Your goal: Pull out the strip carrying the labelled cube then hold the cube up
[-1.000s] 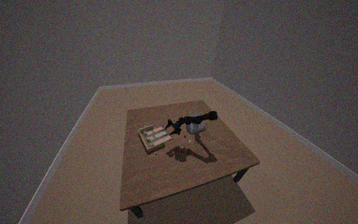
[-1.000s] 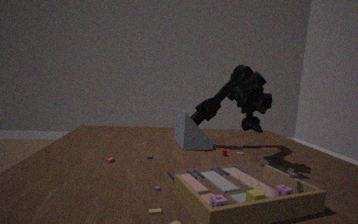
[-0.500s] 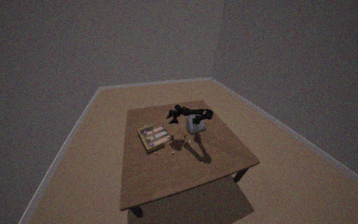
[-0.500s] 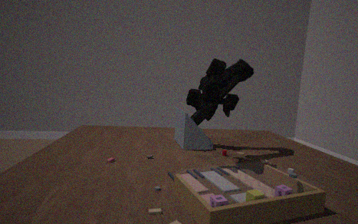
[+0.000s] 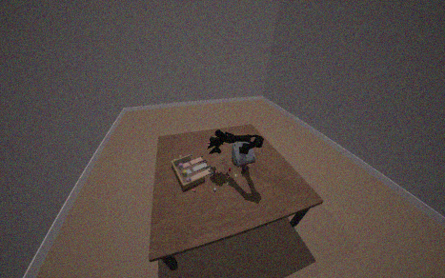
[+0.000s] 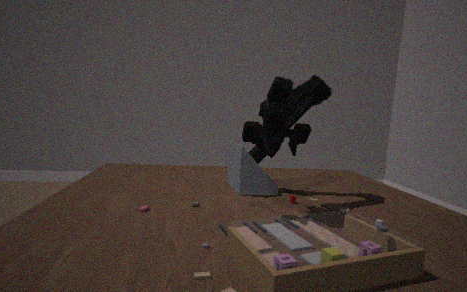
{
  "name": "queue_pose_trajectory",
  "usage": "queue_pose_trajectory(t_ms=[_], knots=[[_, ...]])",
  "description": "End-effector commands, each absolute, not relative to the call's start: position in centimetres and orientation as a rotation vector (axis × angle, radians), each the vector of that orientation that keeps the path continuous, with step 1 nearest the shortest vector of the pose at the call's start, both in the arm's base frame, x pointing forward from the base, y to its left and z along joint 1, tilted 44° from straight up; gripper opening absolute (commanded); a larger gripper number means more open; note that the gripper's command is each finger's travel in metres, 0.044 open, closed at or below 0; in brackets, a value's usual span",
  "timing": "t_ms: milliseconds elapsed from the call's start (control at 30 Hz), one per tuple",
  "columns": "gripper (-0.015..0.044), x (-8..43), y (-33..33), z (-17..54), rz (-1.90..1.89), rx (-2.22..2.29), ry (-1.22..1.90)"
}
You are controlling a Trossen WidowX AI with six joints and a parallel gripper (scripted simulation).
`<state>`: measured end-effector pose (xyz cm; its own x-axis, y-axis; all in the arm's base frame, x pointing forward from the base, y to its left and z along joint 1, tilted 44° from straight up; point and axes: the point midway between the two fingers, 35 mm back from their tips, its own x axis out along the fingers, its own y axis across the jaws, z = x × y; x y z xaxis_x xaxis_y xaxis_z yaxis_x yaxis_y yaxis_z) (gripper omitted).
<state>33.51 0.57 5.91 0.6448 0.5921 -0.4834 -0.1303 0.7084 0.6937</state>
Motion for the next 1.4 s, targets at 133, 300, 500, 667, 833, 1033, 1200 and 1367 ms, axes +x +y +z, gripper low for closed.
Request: queue_pose_trajectory(t_ms=[133,300,500,667,833,1033,1200,1367], knots=[[0.0137,36.1,5.6,4.5,0.613,0.527,1.056],[0.0006,35.6,9.5,3.6,0.773,0.380,1.282],[0.0000,34.6,12.9,3.7,0.954,0.256,1.455],[0.0000,34.9,13.3,4.0,0.958,0.254,1.458],[0.0000,34.8,13.4,3.9,0.958,0.254,1.458],[0.0000,34.8,14.0,3.2,0.958,0.253,1.458],[0.0000,34.7,14.6,2.6,0.958,0.253,1.458],[0.0000,34.6,15.1,2.0,0.958,0.253,1.458]])
